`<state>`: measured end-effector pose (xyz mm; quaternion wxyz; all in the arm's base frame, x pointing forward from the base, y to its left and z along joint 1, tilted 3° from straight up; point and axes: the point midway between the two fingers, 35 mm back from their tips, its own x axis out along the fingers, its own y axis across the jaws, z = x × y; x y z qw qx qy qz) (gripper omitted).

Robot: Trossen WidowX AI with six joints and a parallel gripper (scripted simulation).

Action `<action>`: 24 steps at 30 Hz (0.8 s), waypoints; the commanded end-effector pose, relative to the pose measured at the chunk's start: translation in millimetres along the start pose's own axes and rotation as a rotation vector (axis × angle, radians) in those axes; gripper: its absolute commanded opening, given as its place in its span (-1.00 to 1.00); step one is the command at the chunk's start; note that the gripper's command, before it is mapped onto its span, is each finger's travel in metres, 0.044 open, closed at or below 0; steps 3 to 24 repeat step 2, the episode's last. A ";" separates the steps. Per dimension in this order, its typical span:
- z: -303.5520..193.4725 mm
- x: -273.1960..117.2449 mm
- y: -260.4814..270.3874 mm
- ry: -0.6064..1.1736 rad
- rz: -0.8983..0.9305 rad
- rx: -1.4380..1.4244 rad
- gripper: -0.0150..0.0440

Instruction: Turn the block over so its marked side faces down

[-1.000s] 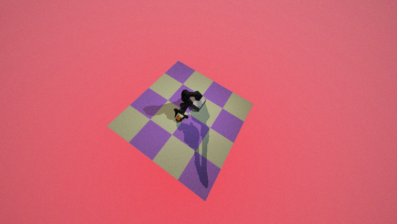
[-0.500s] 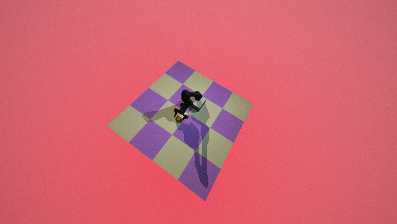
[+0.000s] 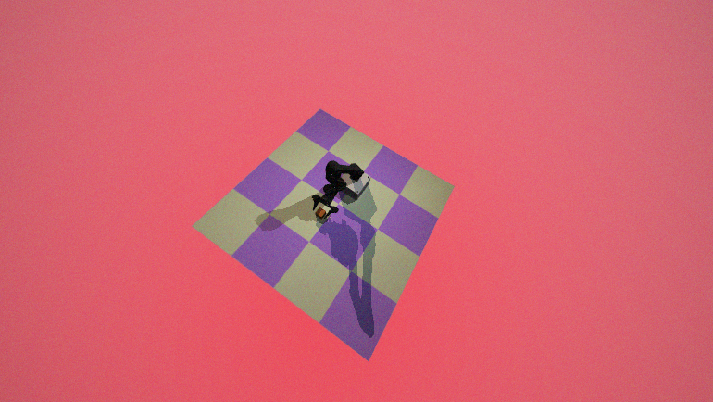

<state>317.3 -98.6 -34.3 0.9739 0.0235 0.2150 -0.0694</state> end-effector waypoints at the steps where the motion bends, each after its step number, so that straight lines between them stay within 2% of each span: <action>1: -0.3 -0.2 0.6 0.000 0.003 -0.001 1.00; 24: -0.3 -0.2 0.6 0.000 0.003 -0.001 1.00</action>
